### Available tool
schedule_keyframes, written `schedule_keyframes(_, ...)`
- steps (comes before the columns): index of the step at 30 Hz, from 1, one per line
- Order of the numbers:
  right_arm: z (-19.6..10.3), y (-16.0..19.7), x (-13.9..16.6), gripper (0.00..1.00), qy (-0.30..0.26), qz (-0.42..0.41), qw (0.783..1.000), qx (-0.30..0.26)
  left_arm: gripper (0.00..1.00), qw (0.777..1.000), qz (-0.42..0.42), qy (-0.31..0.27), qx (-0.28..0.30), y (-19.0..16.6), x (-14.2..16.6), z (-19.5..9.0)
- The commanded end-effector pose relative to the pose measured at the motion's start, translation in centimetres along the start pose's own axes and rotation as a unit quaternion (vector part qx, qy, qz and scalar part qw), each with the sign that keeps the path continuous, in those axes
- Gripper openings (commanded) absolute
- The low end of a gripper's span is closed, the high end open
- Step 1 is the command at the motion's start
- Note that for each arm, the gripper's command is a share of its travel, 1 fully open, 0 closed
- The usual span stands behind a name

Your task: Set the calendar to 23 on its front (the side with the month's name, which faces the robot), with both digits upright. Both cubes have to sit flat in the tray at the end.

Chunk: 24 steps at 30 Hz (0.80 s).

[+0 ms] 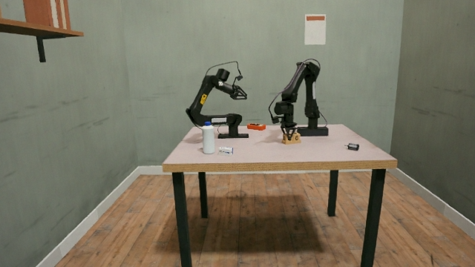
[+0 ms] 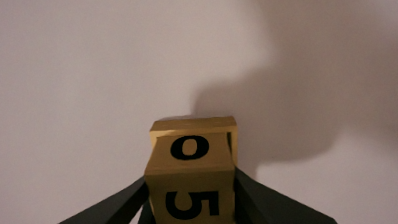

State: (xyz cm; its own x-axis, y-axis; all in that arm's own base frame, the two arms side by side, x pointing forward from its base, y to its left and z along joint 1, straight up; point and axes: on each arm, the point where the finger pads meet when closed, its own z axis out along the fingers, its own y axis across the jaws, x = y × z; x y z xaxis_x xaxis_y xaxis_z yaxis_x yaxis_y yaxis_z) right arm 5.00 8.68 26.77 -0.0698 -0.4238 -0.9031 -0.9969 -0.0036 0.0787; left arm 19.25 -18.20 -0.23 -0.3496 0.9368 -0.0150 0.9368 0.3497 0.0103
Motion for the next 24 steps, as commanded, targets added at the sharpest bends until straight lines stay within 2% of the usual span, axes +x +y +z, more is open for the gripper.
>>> schedule_keyframes(1,-0.4,-0.3,-0.3,1.0,-0.01,0.007,1.0,0.0,0.4,1.0,0.0,0.015,0.007,-0.8,0.9,1.7)
schedule_keyframes(6,-0.4,-0.3,-0.3,1.0,-0.01,0.007,1.0,0.0,0.4,1.0,0.003,0.006,0.003,0.2,-0.3,-0.4)
schedule_keyframes(17,-0.4,-0.3,-0.3,1.0,-0.01,0.007,1.0,0.0,0.4,1.0,0.002,0.006,0.003,0.2,-0.3,-0.4)
schedule_keyframes(19,-0.4,-0.3,-0.3,1.0,-0.01,0.007,1.0,0.0,0.63,1.0,0.002,0.005,0.003,0.2,-0.4,-0.4)
schedule_keyframes(20,-0.4,-0.3,-0.3,1.0,-0.01,0.007,1.0,0.0,0.69,1.0,0.001,0.005,0.003,0.1,-0.2,-0.2)
schedule_keyframes(24,-0.4,-0.3,-0.3,1.0,-0.01,0.007,1.0,0.0,0.69,1.0,0.001,-0.003,-0.001,0.0,-0.8,-1.0)
